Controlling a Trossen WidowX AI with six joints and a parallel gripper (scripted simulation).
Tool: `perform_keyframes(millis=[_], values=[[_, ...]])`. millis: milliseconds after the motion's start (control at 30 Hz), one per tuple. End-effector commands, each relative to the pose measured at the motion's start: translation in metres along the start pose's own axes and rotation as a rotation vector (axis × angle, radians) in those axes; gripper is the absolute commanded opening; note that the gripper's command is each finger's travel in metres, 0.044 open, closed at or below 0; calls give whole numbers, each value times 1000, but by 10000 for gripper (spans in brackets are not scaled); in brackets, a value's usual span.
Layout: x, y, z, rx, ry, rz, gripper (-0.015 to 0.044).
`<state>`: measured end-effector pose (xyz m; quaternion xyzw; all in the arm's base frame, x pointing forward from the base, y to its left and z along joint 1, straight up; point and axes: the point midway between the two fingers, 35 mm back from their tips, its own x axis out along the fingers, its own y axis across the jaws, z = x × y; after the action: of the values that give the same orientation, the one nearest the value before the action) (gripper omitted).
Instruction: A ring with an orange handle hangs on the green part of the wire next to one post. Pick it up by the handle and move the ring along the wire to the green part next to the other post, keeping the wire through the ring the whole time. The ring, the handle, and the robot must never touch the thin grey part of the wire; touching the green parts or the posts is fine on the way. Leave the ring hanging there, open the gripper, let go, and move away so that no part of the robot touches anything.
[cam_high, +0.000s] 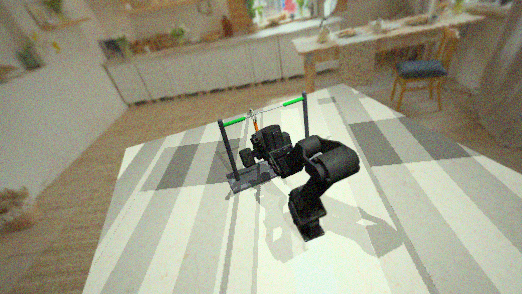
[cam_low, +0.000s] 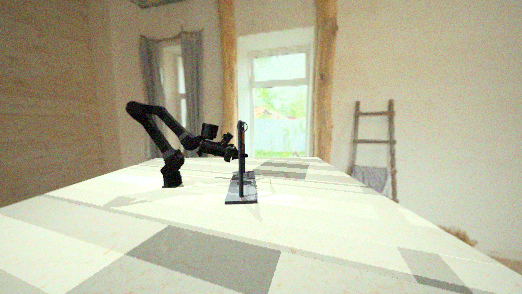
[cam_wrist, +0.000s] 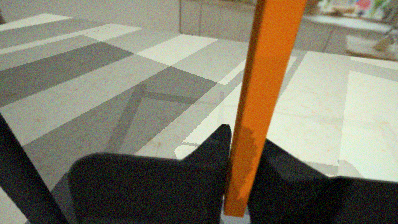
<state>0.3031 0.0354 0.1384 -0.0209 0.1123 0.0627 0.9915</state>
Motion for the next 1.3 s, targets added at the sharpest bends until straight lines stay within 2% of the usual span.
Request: perform_keyframes(millis=[0, 1267], values=[[-2, 6, 0, 14, 20, -16, -150], [0, 47, 2, 45, 25, -29, -150]])
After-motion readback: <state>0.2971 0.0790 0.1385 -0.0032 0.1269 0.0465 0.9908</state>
